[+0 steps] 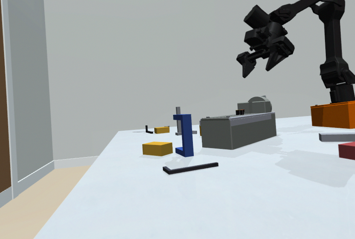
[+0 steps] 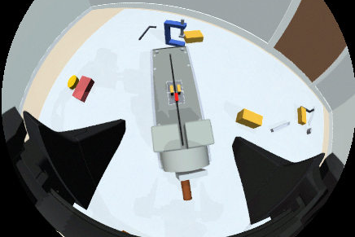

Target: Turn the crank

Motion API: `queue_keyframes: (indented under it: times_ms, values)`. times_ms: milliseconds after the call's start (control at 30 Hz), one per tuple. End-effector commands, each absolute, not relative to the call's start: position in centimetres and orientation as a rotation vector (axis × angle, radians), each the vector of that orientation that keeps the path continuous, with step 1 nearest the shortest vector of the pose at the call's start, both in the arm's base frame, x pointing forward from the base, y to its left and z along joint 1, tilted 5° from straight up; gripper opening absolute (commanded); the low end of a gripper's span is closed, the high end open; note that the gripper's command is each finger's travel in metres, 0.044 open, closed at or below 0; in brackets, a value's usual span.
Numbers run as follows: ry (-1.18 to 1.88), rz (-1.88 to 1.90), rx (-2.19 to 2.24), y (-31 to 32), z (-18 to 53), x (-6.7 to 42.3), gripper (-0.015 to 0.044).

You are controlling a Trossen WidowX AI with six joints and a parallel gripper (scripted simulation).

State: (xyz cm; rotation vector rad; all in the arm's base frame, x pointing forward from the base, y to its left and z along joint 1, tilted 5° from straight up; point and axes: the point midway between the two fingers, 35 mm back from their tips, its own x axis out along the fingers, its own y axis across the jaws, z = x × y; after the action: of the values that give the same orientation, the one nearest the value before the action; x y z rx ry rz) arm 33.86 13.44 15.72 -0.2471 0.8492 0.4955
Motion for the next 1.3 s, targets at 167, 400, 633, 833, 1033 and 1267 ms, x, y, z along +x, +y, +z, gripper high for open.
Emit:
queue_keyframes:
  times_ms: [167,400,633,833,1033,1267]
  values:
    - [0.874,0.308,-0.125,17.6,15.9,36.0,0.044]
    - [0.874,0.29,-0.113,17.9,13.3,36.4,0.044]
    - [0.874,0.29,-0.113,17.7,10.9,36.5,0.044]
    - [0.874,0.29,-0.113,17.7,10.9,36.5,0.044]
    - [0.874,0.29,-0.113,17.7,10.9,36.5,0.044]
    - [0.874,0.291,-0.114,17.9,12.6,36.4,0.044]
